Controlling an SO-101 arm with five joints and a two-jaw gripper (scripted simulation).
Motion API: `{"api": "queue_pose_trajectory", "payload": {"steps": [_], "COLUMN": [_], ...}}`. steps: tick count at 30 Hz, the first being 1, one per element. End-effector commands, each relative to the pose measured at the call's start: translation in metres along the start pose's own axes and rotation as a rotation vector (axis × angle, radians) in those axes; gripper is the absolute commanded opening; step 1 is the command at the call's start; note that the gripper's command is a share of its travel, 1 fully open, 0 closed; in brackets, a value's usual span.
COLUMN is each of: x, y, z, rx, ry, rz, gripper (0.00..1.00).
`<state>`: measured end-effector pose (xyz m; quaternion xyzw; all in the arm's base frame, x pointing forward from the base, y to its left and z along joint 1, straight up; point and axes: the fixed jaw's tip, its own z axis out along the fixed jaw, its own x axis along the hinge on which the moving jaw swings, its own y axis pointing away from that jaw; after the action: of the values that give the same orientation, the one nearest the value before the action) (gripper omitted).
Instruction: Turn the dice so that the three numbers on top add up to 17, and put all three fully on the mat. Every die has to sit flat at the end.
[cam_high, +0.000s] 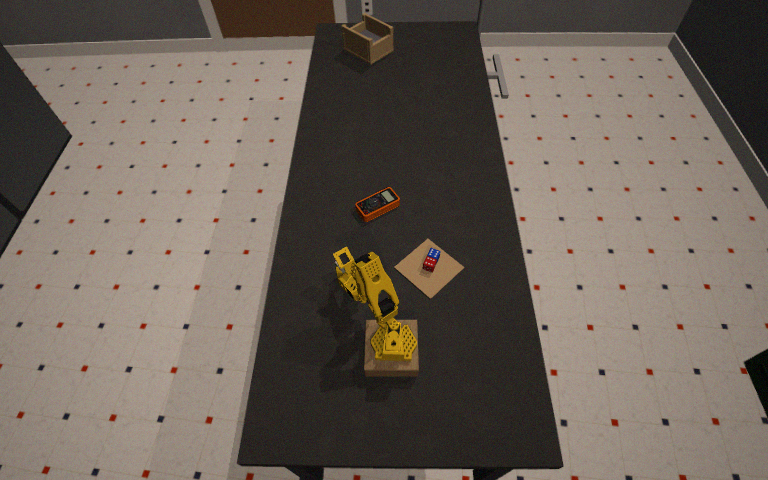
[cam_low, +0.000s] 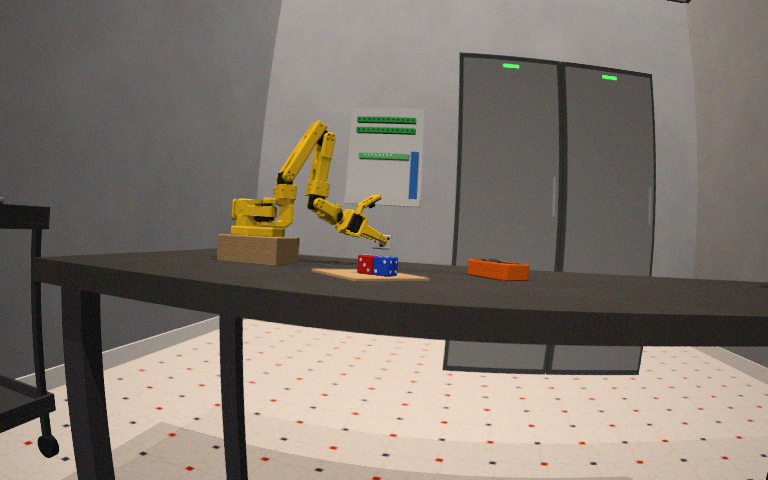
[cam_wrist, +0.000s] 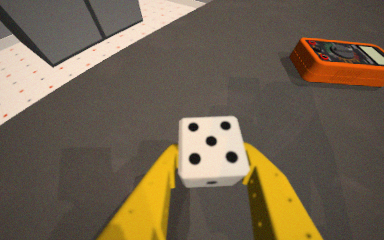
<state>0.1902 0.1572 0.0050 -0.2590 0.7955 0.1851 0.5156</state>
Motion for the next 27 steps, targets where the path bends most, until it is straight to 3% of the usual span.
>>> {"api": "queue_pose_trajectory", "payload": {"steps": [1,27], "x": [-0.0002,0.0002], "y": [0.0023,0.0023], "z": [0.0009,0.0024], "rx": [-0.009,-0.009], "ry": [-0.007,-0.027], "rz": [-0.01,-0.025], "gripper": [0.0,0.0]}}
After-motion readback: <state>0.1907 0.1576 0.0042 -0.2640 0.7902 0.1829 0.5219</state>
